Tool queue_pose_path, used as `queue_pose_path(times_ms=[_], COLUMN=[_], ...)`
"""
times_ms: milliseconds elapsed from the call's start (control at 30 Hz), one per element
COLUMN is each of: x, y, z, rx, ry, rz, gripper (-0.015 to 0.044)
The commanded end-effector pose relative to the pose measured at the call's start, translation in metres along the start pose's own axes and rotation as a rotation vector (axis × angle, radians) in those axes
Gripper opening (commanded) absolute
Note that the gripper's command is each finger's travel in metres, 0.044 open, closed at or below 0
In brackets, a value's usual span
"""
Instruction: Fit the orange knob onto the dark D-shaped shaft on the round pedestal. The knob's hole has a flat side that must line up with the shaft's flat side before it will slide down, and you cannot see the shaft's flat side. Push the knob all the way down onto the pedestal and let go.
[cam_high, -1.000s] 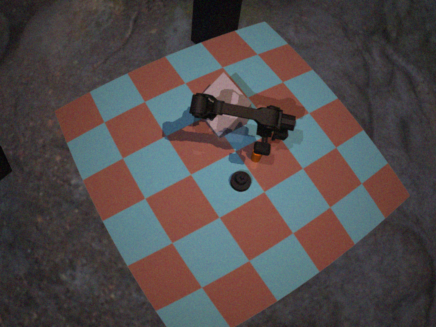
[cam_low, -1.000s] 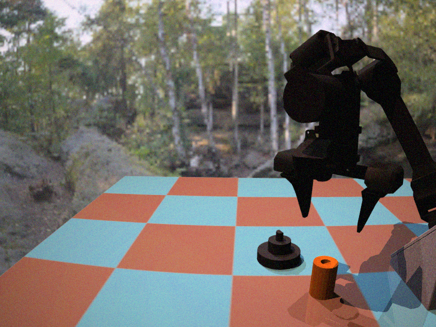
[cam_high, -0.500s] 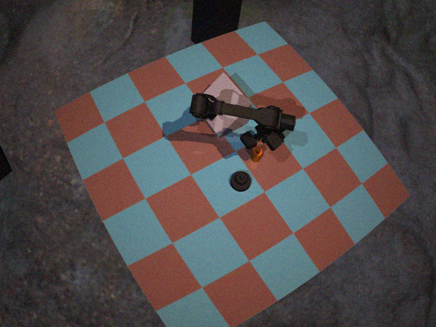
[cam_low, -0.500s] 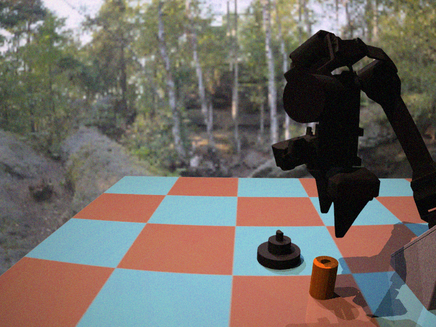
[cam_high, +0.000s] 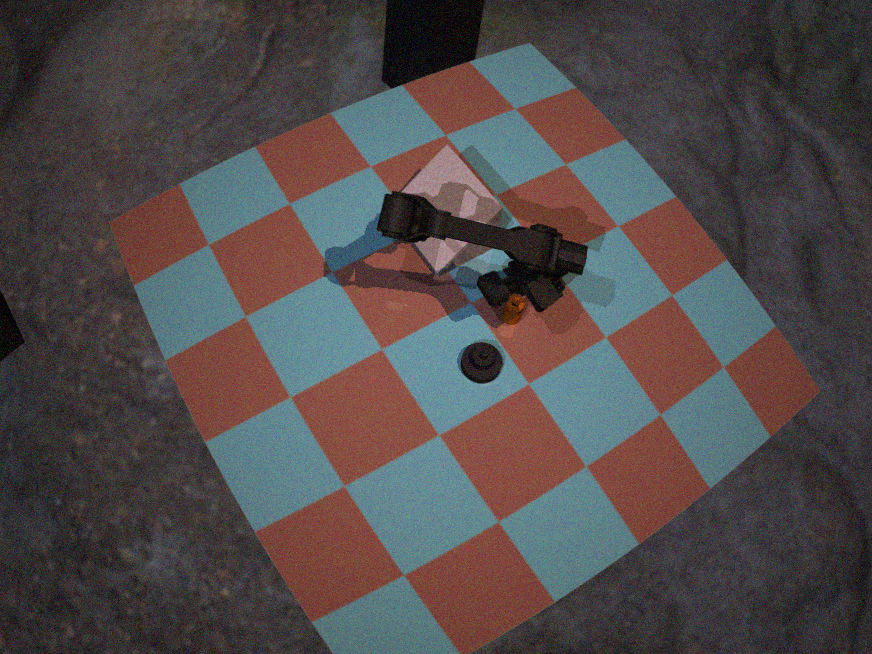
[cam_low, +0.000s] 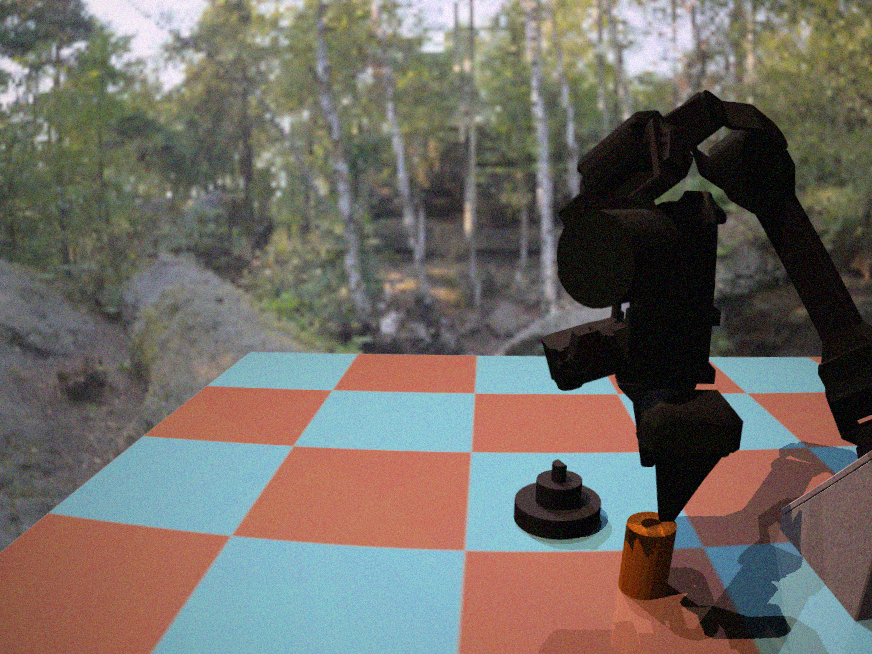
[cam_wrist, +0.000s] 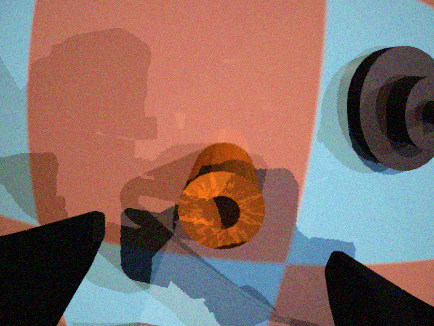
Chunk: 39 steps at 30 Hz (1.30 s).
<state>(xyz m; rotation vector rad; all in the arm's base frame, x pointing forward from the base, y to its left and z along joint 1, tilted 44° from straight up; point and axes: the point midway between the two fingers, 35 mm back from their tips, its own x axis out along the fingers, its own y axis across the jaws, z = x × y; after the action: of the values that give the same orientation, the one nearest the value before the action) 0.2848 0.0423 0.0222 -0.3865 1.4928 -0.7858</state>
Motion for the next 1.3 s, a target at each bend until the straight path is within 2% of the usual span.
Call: queue_pose_path(times_ms=[0,1267], x=[0.012,0.069], y=[0.000,0.000], z=[0.000,0.001], rx=[-0.006,-0.007], ry=[-0.005,-0.005], rz=[-0.001,-0.002], gripper=[0.0440,0.0440])
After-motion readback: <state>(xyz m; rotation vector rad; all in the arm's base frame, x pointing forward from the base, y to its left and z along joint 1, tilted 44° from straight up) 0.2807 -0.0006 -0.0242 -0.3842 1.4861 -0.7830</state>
